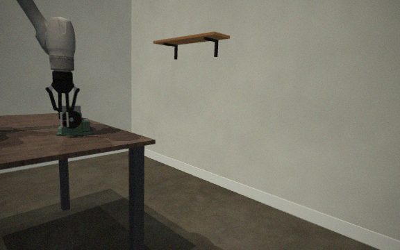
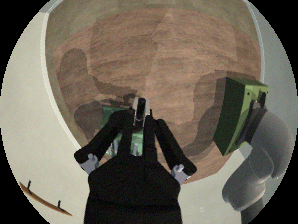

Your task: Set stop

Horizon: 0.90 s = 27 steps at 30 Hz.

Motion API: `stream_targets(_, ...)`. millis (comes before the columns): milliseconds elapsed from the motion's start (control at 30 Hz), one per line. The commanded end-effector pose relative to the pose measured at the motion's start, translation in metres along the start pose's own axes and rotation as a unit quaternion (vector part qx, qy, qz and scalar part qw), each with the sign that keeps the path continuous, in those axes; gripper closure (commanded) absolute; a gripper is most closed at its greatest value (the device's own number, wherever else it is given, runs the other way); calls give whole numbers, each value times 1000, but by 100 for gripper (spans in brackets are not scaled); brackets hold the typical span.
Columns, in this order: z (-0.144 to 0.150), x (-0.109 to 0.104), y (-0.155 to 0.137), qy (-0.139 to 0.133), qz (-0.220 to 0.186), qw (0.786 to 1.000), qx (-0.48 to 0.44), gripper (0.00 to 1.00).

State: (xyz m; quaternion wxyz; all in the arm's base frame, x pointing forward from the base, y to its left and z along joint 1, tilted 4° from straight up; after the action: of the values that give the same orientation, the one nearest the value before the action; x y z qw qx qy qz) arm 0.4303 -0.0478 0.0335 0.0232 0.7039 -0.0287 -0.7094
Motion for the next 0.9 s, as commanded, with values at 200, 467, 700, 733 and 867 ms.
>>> stream_targets(200,-4,8,1,0,0,1000,0,96)
stream_targets(467,-11,15,2,0,0,1000,0,96)
stream_targets(700,-18,18,3,0,0,1000,0,96)
stream_targets(733,-19,18,4,0,0,1000,0,96)
stream_targets(867,-26,19,5,0,0,1000,0,96)
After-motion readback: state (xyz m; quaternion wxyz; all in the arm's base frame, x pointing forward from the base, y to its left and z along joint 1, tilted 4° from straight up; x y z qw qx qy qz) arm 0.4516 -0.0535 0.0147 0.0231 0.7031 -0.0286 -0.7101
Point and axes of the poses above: the point where the finger pads meet when closed, its own x axis out along the fingers, its own z axis across the jaws, y = z × x, the point moved 5 cm from there along -x, back along the fingers, and after that the axes turned 11 degrees about -x, right-handed, at the moved point
